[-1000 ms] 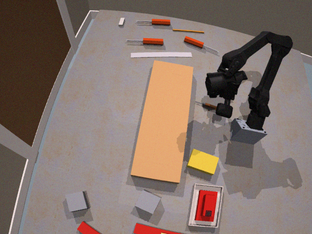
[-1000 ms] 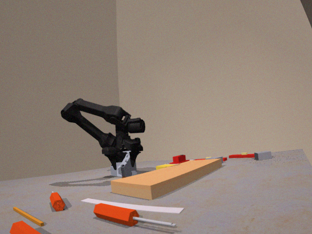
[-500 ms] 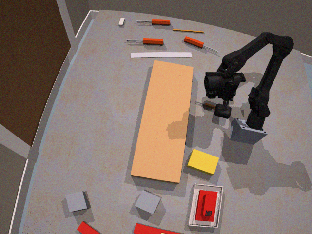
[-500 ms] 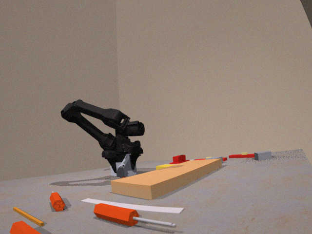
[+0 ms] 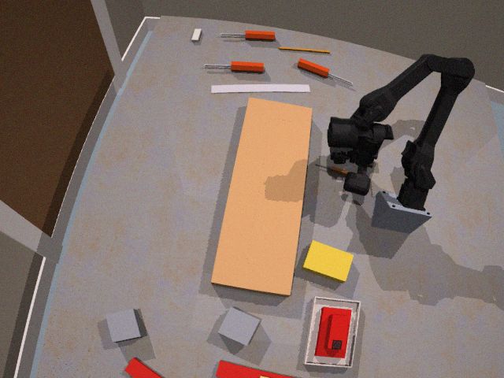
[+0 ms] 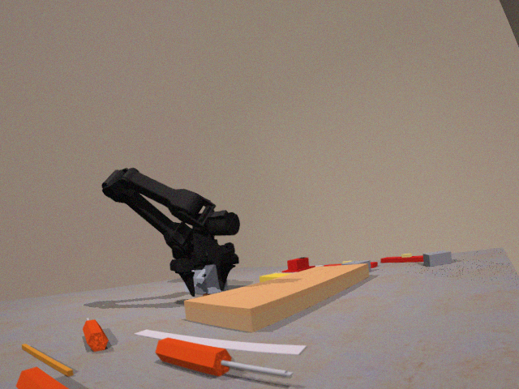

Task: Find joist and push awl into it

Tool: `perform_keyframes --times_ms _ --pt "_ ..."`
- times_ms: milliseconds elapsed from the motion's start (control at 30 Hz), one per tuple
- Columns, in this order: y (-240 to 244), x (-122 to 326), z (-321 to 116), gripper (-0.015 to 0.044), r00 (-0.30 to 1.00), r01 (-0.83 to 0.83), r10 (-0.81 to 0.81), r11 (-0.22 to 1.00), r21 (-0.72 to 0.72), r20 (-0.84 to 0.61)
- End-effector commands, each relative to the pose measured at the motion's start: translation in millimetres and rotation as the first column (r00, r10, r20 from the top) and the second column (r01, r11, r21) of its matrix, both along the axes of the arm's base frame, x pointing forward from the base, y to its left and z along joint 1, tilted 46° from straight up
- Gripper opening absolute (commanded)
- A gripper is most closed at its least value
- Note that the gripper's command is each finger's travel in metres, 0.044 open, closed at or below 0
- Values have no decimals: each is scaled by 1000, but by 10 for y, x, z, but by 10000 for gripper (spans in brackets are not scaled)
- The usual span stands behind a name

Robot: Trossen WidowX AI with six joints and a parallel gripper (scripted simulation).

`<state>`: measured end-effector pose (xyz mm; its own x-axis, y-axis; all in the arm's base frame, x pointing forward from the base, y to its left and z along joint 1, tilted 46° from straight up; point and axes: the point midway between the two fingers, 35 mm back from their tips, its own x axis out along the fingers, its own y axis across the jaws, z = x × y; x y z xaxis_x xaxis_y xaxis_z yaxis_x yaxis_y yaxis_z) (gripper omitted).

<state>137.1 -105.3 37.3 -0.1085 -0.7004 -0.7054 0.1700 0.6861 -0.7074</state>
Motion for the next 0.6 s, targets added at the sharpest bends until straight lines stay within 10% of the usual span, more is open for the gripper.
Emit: perform_keyframes --times_ms 0,267,567 --pt "-65 -34 -54 440 1000 -2 1 1000 -8 -11" --pt "-106 -44 -85 440 1000 -1 1 1000 -11 -11" --pt "-106 -44 -85 204 1000 -1 1 1000 -11 -11"
